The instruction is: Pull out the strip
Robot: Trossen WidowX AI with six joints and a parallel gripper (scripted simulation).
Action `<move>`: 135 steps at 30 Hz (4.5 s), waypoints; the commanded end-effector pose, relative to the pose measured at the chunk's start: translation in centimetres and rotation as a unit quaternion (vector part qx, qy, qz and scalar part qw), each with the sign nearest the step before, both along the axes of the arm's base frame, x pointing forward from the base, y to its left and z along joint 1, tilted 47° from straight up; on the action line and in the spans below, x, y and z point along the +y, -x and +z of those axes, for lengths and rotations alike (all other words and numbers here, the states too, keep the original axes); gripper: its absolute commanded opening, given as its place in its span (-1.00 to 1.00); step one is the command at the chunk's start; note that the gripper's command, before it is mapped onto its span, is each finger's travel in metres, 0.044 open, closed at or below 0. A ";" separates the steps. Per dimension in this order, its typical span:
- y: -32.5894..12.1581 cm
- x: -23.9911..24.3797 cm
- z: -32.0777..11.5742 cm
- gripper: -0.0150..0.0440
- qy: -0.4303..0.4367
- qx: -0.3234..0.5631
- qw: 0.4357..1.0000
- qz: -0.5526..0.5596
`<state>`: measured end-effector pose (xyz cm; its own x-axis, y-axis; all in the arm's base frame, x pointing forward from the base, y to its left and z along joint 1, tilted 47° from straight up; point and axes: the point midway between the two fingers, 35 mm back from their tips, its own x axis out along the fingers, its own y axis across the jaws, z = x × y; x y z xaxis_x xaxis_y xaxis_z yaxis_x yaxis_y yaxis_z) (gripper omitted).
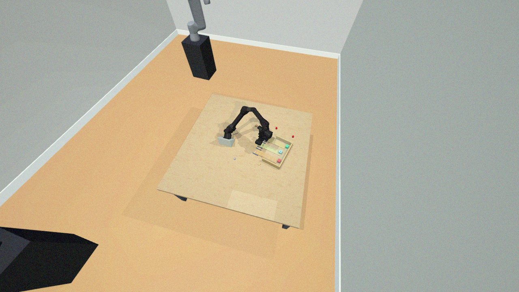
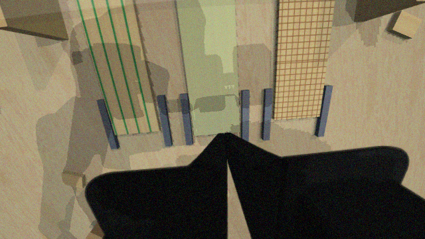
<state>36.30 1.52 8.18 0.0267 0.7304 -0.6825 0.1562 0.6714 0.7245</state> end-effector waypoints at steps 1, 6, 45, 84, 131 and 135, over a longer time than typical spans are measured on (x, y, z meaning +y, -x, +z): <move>-0.1 0.1 0.2 -0.49 0.003 0.011 1.000 0.010; -0.1 0.5 -0.2 -0.49 0.004 0.011 1.000 0.010; -0.3 5.3 -4.4 -0.49 0.002 0.011 1.000 0.010; -0.3 5.5 -4.6 -0.49 0.002 0.011 1.000 0.010; 5.6 6.3 -4.1 -0.49 0.002 0.013 1.000 0.010; 6.2 6.4 -4.0 -0.49 0.002 0.013 1.000 0.010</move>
<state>31.04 7.53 4.29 0.0095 0.7239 -0.6898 0.1526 0.6807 0.7165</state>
